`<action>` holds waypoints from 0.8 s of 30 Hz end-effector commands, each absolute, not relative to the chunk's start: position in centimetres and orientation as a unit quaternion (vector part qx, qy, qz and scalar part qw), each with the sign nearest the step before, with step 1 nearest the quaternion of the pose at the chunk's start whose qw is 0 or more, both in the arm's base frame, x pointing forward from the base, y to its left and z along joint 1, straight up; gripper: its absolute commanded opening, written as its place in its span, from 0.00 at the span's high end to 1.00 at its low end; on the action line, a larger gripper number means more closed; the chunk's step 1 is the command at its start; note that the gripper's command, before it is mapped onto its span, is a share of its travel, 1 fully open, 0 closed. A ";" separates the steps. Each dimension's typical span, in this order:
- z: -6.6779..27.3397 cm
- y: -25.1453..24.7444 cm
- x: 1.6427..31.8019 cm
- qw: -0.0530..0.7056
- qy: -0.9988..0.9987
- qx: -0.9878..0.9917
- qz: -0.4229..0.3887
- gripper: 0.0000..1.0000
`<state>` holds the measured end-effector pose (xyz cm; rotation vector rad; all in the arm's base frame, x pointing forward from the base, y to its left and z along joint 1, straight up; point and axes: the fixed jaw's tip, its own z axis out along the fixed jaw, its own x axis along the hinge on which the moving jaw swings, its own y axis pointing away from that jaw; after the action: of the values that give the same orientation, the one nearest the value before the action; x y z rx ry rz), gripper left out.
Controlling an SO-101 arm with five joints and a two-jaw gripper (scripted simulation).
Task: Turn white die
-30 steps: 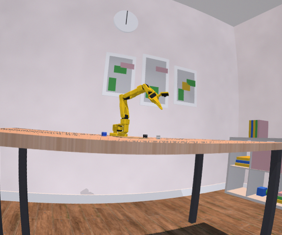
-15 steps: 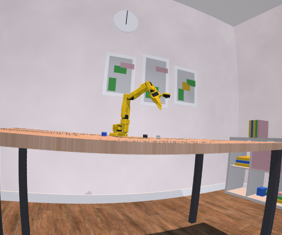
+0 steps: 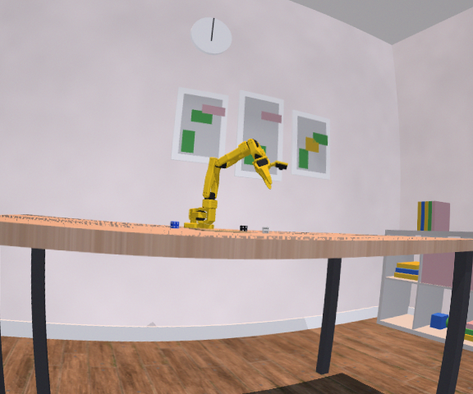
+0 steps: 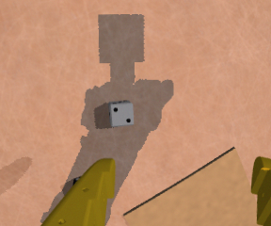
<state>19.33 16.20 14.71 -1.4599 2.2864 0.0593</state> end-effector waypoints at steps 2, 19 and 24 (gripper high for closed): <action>13.4 16.6 19.7 0.186 0.826 -0.531 0.019 0.72; 6.4 16.2 19.2 0.032 0.841 -0.541 0.003 0.72; 6.4 16.2 19.2 0.032 0.841 -0.541 0.003 0.72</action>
<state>18.75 15.73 5.04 -1.6927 2.6511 -0.0025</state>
